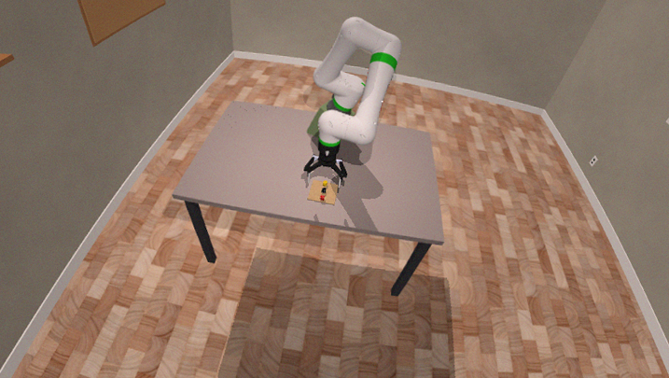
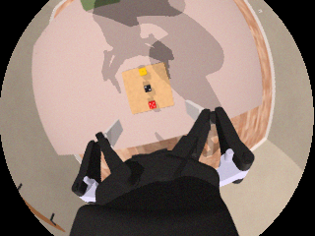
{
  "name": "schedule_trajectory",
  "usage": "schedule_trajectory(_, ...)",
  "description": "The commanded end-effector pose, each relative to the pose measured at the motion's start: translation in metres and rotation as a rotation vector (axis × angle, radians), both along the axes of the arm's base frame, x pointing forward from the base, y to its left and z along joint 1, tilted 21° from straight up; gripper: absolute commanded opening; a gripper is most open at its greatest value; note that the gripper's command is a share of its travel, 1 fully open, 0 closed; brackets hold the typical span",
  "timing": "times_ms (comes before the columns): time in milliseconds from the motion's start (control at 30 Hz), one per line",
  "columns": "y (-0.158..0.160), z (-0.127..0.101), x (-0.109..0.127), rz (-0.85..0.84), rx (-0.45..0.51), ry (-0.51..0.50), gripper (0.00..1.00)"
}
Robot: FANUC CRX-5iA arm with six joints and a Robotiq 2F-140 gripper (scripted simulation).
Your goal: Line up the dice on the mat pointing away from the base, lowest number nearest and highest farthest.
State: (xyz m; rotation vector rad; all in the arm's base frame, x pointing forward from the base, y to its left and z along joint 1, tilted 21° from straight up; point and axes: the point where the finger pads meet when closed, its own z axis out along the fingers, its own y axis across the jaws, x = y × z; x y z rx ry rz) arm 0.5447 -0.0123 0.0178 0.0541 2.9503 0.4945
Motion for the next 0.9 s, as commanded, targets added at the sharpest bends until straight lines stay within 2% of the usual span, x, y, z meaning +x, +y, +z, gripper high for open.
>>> schedule_trajectory(0,0.0,0.0,0.0,0.0,0.0,0.0,1.0)
schedule_trajectory(233,-0.001,0.002,0.0,0.0,0.0,0.0,1.0)
schedule_trajectory(500,-0.006,0.018,-0.003,0.0,0.0,0.0,1.0)
schedule_trajectory(867,-0.02,0.058,-0.009,0.0,0.0,0.0,1.0)
